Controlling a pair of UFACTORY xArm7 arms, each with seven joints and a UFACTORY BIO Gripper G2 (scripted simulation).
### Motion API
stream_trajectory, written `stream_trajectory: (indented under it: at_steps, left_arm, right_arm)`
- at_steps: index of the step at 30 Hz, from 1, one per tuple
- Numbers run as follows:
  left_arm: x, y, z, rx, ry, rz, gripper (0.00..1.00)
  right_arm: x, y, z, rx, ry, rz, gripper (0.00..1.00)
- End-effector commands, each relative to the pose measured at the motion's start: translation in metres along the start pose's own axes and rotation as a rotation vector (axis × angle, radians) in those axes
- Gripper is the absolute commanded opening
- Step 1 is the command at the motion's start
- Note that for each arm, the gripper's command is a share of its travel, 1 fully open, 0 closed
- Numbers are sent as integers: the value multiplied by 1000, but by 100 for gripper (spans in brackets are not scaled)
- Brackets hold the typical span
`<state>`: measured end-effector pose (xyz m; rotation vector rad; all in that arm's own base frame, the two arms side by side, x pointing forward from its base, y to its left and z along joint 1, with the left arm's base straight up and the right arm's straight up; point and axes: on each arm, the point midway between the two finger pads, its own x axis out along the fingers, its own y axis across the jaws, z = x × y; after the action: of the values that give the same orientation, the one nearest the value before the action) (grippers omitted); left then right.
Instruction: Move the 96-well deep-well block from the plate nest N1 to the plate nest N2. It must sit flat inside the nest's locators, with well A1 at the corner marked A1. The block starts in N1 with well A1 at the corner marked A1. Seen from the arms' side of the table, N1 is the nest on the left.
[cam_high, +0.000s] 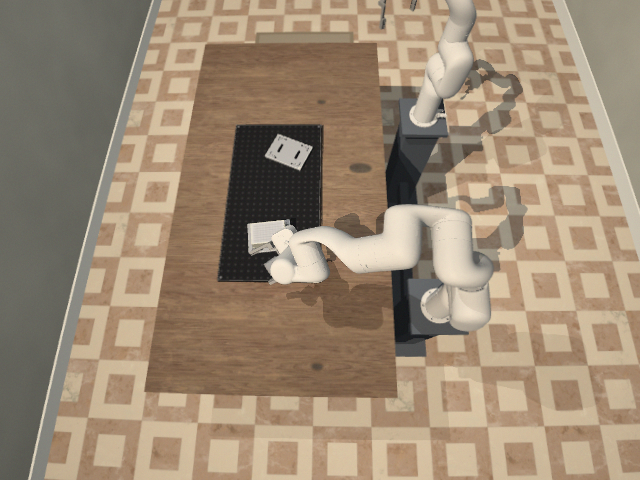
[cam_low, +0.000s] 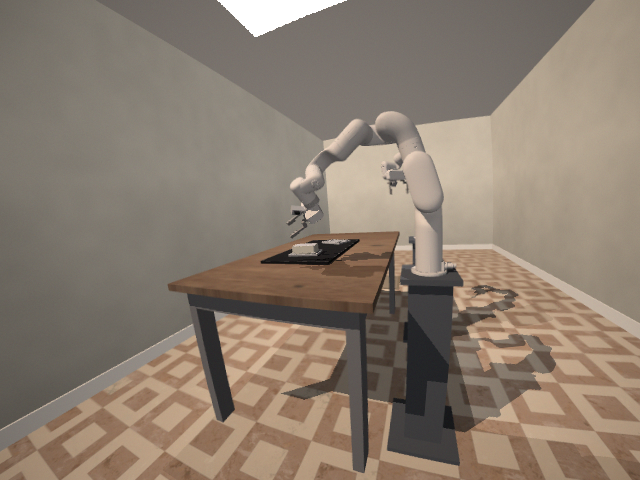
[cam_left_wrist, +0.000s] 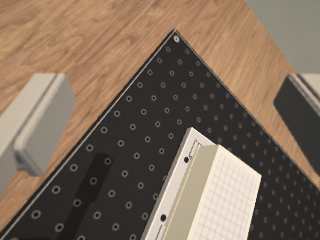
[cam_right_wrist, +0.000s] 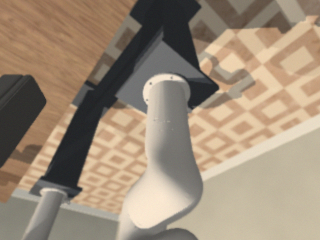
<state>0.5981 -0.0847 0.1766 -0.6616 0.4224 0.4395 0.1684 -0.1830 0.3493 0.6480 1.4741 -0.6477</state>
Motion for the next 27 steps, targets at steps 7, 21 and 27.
stream_trajectory:
  at_steps: [7,21,27]
  left_arm:
    - [-17,-33,-28,158,-4,-38,37]
    - [-36,-66,-53,306,-36,-85,37]
    - [-47,-83,-65,355,-54,-104,37]
  right_arm:
    - [-1,0,0,0,-2,0,100]
    - [-1,0,0,0,-2,0,100]
    - [-1,0,0,0,-2,0,100]
